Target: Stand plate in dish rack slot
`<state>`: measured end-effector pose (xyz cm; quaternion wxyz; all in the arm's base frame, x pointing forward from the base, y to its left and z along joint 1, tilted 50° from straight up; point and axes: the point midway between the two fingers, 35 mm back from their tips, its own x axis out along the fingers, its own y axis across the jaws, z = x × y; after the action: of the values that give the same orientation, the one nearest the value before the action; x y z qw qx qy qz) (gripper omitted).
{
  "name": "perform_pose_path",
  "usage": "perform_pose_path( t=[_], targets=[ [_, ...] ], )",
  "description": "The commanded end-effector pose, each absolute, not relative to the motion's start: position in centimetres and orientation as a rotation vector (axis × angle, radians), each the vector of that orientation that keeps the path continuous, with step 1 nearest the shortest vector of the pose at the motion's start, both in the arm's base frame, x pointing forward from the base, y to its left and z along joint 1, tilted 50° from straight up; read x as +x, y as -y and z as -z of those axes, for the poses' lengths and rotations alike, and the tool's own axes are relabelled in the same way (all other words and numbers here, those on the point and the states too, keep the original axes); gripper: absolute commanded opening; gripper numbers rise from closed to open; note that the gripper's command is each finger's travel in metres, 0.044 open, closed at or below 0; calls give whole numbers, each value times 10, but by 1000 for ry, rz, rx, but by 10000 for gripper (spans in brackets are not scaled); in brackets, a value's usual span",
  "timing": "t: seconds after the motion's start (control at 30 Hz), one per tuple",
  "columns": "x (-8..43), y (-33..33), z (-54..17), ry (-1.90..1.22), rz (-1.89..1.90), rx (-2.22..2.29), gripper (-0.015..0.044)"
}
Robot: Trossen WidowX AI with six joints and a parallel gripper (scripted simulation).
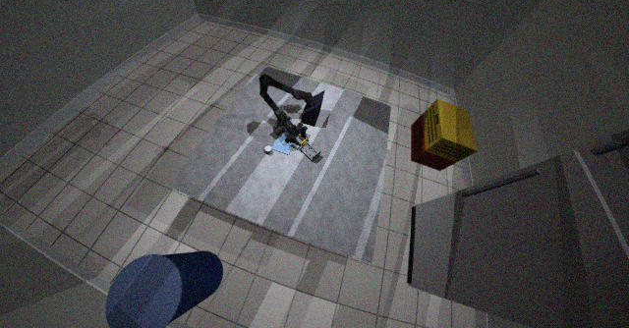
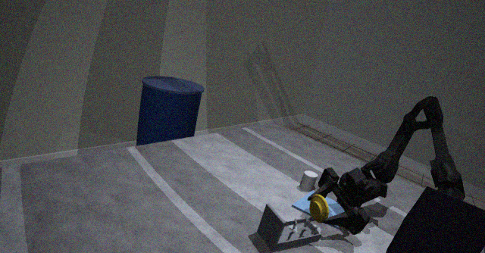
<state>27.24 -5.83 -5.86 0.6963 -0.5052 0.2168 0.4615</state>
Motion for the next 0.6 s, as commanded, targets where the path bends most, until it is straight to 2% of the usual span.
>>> perform_pose_path(
  t=[0.0, 0.57],
  targets=[
    [274, 51, 64, -482, -1038, -1123, 0],
    [283, 40, 77, -481, -1034, -1125, 0]
  ],
)
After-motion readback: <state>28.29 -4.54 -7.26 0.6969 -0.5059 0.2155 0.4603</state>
